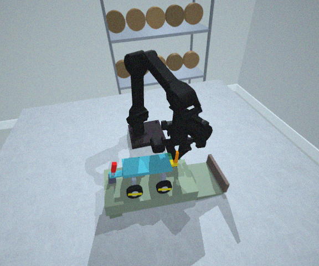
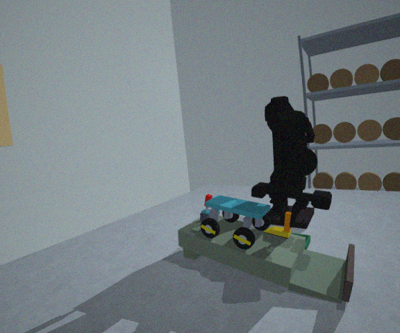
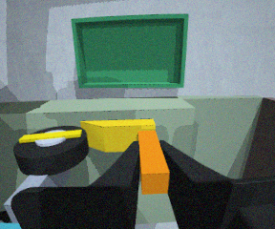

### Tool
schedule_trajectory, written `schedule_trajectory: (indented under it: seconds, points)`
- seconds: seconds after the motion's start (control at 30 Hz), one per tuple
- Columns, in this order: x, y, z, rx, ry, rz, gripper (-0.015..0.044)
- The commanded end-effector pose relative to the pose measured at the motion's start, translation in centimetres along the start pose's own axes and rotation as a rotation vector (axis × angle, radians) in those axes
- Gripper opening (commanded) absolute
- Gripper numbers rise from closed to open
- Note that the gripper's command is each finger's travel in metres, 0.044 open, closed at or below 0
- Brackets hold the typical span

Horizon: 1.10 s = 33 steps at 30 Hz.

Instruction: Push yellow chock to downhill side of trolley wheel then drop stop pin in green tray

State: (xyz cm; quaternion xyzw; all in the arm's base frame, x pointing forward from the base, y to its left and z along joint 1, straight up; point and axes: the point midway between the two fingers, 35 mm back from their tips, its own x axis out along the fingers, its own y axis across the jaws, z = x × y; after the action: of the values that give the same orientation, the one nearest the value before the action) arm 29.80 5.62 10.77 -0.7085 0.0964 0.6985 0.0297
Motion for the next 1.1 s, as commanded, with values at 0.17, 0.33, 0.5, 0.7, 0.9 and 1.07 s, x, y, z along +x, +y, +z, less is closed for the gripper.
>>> schedule_trajectory:
  seconds: [0.17, 0.33, 0.5, 0.7, 0.9, 1.07]
  points:
    - [-0.1, 0.9, 0.0, -0.002, 0.004, 0.005, 0.0]
    - [0.0, 0.4, 0.0, 0.0, 0.0, -0.001, 0.0]
    - [0.0, 0.4, 0.0, 0.0, 0.0, -0.001, 0.0]
    - [0.0, 0.4, 0.0, 0.0, 0.0, -0.001, 0.0157]
    - [-0.6, 0.4, 0.0, -0.001, 0.001, 0.001, 0.019]
    - [-2.5, 0.4, 0.2, -0.002, 0.004, 0.005, 0.019]
